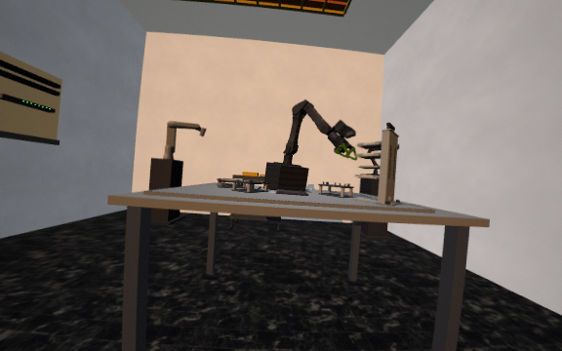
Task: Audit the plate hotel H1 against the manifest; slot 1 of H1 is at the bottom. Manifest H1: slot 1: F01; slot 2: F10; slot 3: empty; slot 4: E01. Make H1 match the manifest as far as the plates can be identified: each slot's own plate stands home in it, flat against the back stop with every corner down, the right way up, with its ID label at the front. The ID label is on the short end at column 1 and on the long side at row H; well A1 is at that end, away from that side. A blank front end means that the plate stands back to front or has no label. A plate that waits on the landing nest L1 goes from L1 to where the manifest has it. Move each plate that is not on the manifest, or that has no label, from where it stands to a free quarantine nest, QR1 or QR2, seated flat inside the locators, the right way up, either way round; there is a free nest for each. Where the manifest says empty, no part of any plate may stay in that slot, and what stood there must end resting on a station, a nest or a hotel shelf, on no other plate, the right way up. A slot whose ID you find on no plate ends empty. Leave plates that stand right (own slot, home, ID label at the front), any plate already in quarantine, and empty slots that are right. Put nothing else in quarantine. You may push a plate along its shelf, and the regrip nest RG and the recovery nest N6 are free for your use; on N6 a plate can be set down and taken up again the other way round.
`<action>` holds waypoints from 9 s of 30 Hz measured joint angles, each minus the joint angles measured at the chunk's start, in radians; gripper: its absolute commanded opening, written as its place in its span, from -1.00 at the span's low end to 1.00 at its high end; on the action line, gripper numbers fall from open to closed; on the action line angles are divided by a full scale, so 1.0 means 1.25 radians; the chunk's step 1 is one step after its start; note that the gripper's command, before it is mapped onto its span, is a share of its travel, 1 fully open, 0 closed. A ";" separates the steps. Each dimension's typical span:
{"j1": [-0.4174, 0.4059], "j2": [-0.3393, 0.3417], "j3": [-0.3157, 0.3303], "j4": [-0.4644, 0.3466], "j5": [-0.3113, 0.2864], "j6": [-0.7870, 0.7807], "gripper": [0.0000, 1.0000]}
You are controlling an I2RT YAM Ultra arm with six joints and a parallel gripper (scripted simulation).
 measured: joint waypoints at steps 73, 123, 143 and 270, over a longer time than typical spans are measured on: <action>-0.014 0.094 0.133 -0.031 -0.011 -0.010 0.72; -0.003 0.023 0.041 -0.014 -0.004 -0.004 0.72; 0.008 -0.041 -0.039 -0.002 0.004 0.002 0.72; 0.082 -0.286 -0.417 0.099 0.063 0.050 0.72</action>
